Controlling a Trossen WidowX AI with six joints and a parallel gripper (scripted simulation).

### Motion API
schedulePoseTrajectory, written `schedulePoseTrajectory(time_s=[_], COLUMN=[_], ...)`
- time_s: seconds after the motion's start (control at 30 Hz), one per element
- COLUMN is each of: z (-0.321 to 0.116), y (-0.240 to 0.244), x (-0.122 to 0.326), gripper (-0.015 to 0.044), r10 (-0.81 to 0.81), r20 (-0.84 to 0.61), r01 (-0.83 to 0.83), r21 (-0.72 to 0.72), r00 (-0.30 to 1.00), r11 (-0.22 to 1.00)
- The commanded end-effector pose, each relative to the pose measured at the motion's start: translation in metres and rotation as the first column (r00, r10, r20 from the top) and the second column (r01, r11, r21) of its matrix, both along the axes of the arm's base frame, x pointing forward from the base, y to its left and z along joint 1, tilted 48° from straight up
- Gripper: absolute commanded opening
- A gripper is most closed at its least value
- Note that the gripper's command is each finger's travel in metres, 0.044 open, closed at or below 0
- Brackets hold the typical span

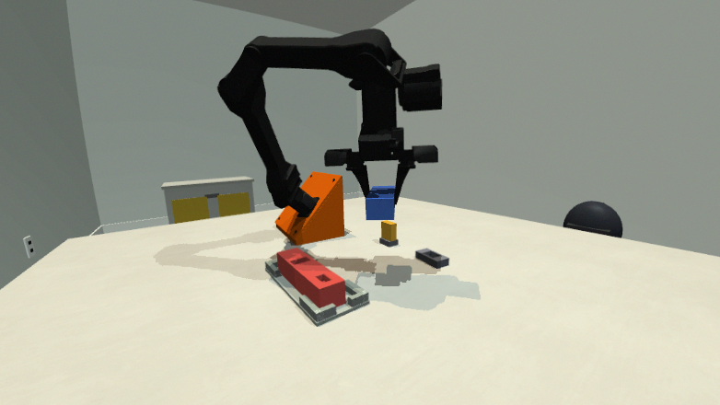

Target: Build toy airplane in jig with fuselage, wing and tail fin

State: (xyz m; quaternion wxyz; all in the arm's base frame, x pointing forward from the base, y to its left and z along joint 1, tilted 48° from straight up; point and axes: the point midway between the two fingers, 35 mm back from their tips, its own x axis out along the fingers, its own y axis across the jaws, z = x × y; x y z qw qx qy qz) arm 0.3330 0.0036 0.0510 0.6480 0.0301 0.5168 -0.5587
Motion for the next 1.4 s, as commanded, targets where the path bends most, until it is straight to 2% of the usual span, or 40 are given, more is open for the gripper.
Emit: schedulePoseTrajectory(time_s=[0.0,0.67,1.37], z=[0.009,0.042,0.068], y=[-0.009,-0.053,-0.094], x=[-0.005,-0.037,-0.083], gripper=[0.0000,0.0000,0.0000], r10=[-0.042,-0.248,-0.424], r20=[0.050,0.268,0.492], r01=[0.042,0.265,0.492], r21=[-0.005,-0.028,-0.010], r00=[0.998,0.931,0.760], r11=[0.999,0.964,0.870])
